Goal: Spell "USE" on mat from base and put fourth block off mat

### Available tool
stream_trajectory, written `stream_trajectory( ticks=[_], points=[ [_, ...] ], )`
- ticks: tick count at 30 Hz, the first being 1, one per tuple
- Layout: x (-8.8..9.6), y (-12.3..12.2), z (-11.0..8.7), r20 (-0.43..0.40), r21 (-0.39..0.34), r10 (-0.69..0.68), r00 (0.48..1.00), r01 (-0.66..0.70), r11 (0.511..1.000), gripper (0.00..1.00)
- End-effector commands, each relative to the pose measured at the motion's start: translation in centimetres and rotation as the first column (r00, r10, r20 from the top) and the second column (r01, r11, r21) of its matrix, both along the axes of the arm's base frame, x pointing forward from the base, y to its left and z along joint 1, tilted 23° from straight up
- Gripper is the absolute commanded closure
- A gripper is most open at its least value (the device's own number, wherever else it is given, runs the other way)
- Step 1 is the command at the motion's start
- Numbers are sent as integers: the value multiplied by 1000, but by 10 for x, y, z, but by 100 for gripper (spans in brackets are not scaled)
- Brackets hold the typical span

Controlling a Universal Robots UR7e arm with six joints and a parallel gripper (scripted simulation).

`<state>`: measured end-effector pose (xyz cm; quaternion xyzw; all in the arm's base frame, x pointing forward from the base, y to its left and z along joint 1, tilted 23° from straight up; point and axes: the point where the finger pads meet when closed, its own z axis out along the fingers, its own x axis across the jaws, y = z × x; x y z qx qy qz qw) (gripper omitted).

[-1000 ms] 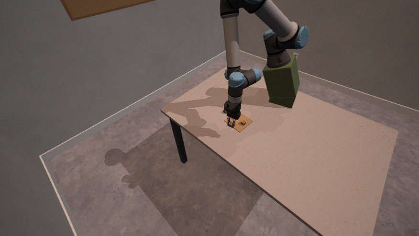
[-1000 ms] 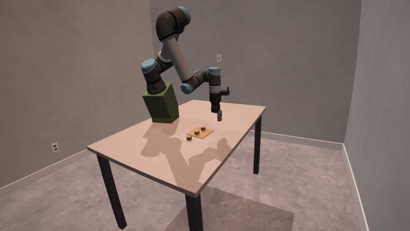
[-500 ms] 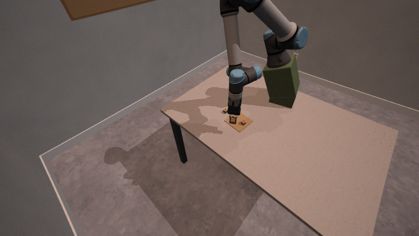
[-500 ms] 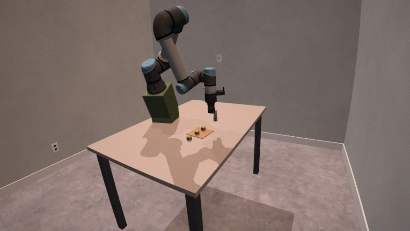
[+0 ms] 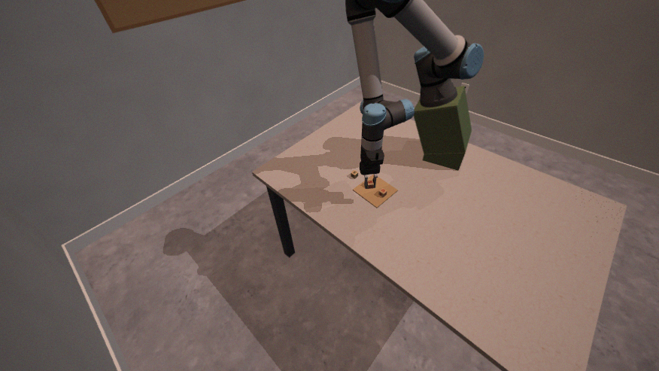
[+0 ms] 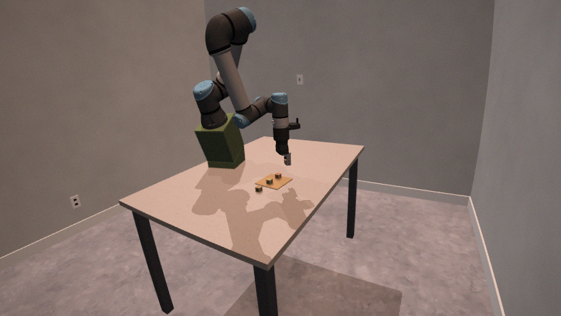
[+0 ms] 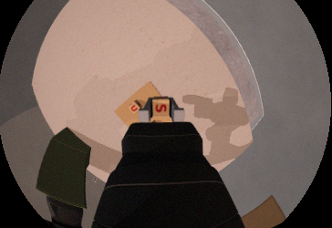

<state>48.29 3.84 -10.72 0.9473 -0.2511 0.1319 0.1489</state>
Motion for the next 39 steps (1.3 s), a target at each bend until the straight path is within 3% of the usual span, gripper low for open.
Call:
stream_trajectory(
  ticks=[1, 17, 23, 30, 39],
  points=[
    [-11, -5, 1, -37, -17, 100, 994, -101, 995, 51],
    [-46, -20, 3, -166, -46, 393, 904, -406, 913, 51],
    [-60, -25, 5, -214, -46, 490, 845, -510, 859, 51],
    [-68, -29, 6, -241, -44, 542, 805, -567, 823, 51],
    [-69, -29, 6, -247, -43, 551, 797, -577, 815, 51]
  ],
)
